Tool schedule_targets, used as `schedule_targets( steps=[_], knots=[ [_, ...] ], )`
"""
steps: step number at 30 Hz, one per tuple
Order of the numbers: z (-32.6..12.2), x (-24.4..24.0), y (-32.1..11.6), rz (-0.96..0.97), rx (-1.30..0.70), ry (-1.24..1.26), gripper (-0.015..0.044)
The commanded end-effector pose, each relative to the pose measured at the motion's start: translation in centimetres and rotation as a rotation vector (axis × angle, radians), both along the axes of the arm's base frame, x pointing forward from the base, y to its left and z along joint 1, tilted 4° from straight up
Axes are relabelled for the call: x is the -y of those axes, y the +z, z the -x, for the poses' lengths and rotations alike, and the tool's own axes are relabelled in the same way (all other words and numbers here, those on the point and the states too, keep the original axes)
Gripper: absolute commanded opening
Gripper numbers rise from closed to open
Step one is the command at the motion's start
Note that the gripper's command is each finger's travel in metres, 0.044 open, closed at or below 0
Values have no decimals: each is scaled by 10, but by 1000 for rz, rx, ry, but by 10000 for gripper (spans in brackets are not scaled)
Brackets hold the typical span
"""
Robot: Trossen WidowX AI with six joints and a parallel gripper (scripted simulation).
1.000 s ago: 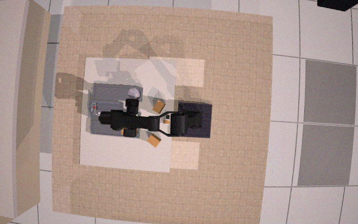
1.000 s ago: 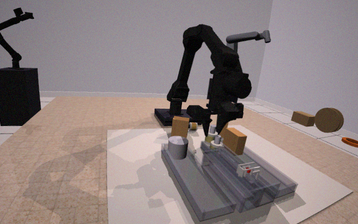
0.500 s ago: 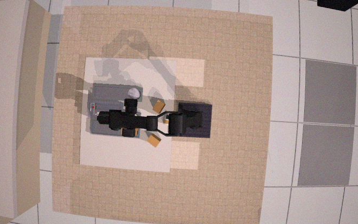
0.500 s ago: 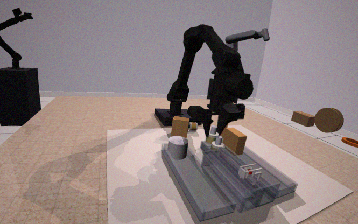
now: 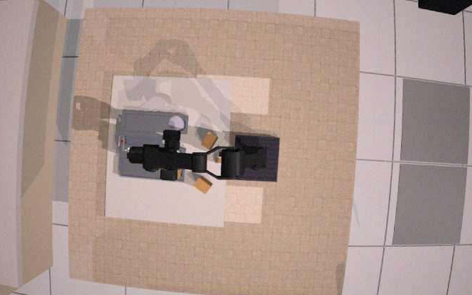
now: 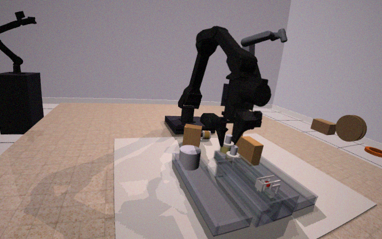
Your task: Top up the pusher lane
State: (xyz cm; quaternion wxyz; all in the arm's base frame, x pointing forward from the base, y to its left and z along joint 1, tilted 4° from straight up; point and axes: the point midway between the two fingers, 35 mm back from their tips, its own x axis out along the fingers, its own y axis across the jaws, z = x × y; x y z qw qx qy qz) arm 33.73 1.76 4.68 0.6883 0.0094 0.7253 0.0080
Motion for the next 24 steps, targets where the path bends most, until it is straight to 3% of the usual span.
schedule_targets(
  steps=[1,24],
  knots=[
    [-6,0,2,3,22,3,0],
    [-7,1,3,3,22,3,0]
  ],
)
